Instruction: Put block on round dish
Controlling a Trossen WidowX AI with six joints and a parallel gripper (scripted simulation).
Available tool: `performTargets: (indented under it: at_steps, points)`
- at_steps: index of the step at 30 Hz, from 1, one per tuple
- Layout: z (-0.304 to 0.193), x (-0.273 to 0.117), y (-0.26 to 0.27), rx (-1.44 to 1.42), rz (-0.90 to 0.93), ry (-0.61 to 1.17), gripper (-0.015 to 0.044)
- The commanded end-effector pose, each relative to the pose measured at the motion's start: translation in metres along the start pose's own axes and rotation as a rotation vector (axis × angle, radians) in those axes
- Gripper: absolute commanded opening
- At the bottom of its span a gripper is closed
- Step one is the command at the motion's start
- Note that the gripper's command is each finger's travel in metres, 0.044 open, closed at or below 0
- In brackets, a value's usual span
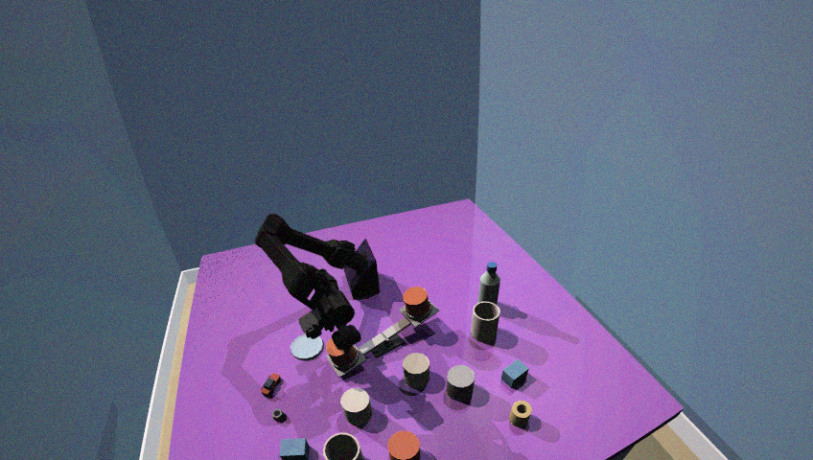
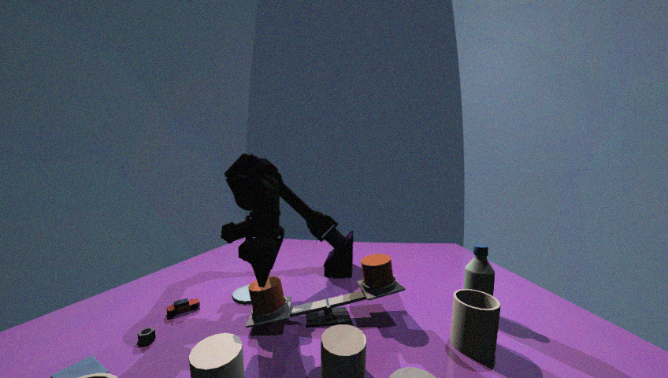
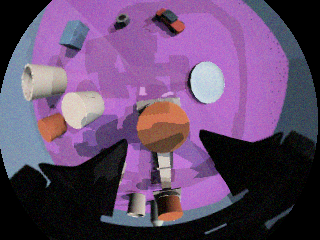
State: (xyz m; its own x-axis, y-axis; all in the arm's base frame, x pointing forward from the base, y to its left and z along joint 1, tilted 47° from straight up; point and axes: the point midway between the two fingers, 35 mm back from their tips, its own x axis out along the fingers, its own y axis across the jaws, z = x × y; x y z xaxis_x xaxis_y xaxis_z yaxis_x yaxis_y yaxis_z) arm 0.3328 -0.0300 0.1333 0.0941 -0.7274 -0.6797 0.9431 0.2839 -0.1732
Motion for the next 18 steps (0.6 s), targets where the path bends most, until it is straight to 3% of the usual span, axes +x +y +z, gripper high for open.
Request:
performTargets:
  at_steps: [1, 18]
  points:
    - [-0.001, 0.008, -0.001, -0.006, -0.004, 0.000, 0.0440]
    - [-0.001, 0.036, 0.000, -0.006, -0.004, 0.000, 0.0440]
